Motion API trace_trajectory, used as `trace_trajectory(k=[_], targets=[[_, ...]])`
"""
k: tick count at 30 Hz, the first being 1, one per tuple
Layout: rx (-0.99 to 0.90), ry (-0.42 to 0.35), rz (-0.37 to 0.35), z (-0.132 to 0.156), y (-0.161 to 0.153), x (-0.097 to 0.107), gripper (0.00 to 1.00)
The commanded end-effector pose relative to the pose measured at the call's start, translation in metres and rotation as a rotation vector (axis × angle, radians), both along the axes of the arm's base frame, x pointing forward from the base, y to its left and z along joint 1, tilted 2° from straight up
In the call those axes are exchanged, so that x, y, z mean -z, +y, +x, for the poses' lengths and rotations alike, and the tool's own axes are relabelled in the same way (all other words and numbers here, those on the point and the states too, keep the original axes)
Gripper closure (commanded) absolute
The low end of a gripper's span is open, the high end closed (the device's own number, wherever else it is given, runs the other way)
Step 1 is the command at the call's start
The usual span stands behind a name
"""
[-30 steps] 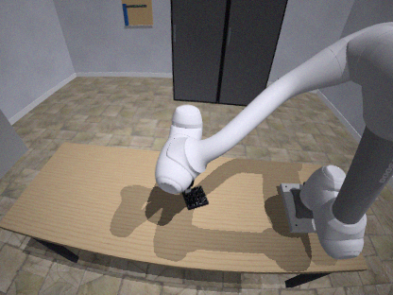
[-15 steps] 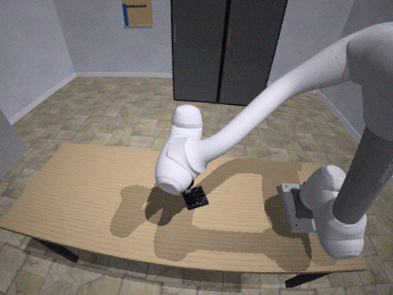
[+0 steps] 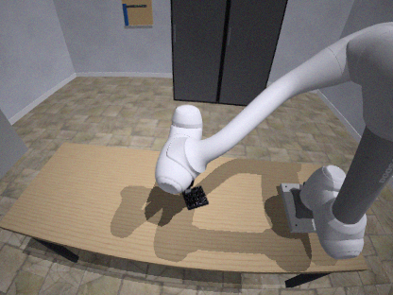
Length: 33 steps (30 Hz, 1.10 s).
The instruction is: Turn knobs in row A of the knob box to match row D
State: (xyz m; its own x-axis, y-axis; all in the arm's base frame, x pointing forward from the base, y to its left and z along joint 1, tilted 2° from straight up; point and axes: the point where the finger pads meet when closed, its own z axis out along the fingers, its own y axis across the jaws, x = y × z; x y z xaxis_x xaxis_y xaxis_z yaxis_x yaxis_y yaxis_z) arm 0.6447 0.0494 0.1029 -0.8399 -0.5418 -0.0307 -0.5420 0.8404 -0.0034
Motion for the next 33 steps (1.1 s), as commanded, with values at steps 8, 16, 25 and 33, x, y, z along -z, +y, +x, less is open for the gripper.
trace_trajectory(k=[8,16,25,33], targets=[[0.004,-0.001,-0.002,0.002,-0.001,0.002,0.88],[0.004,-0.001,-0.002,0.002,-0.001,0.010,0.88],[0.004,-0.001,-0.002,0.002,-0.001,0.020,0.88],[0.004,-0.001,-0.002,0.002,0.000,0.030,0.88]])
